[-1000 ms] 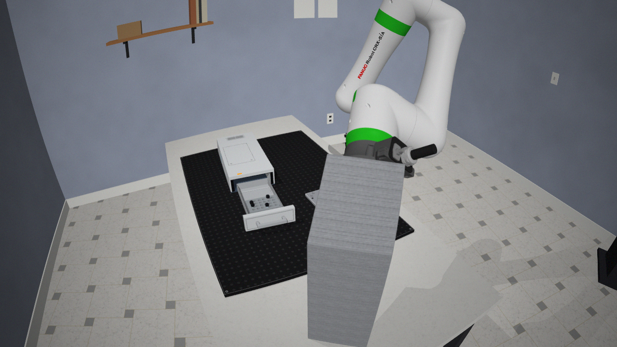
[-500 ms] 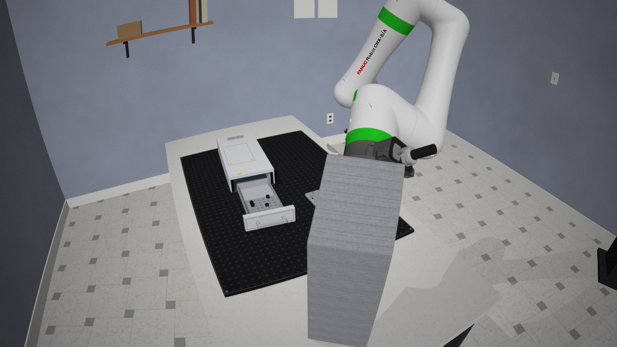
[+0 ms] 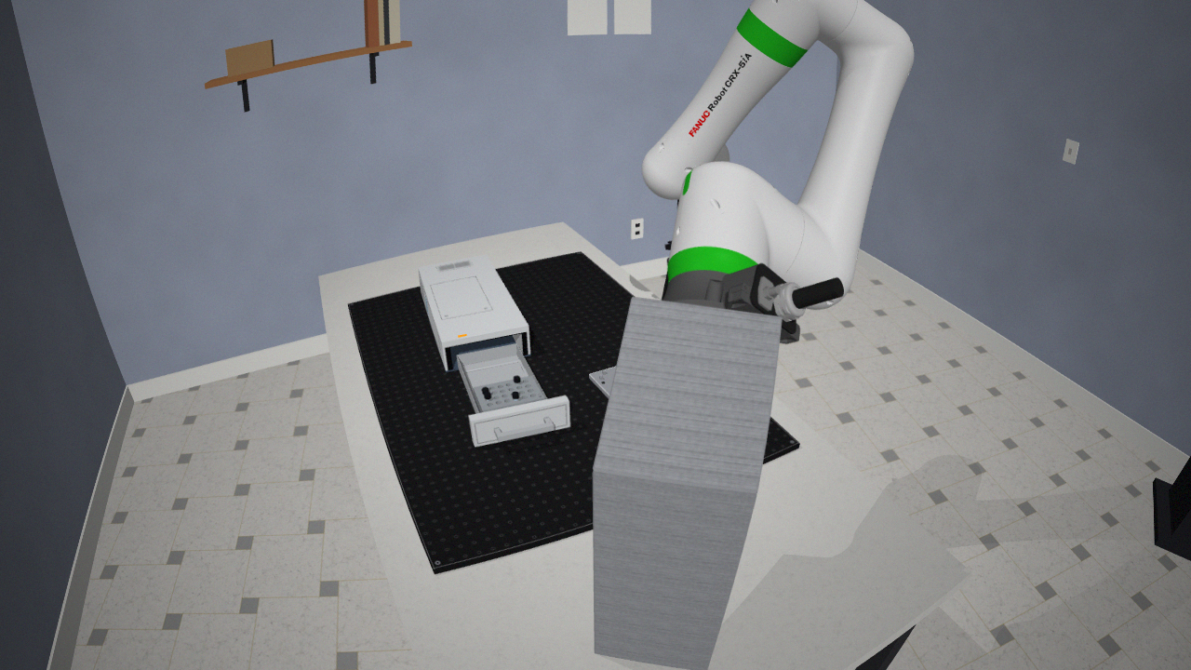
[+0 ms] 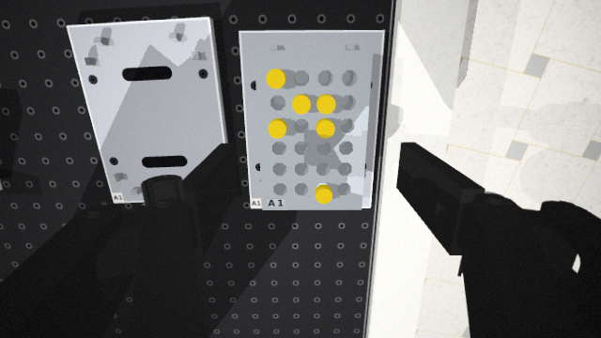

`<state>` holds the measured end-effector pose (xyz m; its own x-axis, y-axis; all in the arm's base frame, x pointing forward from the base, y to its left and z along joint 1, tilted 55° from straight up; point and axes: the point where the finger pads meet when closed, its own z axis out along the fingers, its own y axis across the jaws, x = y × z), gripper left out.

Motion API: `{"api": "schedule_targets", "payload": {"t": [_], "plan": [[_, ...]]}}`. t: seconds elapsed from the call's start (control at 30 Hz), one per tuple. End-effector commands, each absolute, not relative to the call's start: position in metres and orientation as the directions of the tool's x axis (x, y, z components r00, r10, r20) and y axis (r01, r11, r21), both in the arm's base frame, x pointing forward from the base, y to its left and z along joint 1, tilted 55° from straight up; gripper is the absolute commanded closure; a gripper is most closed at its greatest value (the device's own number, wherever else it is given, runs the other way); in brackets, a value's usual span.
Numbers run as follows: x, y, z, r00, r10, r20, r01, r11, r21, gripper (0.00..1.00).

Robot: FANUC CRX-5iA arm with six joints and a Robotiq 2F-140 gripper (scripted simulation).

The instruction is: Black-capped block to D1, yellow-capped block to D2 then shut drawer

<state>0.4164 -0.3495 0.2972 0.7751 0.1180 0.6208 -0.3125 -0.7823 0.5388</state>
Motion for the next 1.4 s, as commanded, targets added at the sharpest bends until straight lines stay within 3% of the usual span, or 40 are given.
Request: {"api": "schedule_targets", "payload": {"t": [0.0,0.73,1.37], "plan": [[0.415,-0.347,0.3,0.774,0.119,0.622,-0.313,-0.782,0.539,0.34],[0.401,-0.332,0.314,0.774,0.119,0.622,-0.313,-0.782,0.539,0.34],[0.43,-0.272,0.279,0.833,0.449,0.323,0.058,-0.651,0.757,0.34]]}}
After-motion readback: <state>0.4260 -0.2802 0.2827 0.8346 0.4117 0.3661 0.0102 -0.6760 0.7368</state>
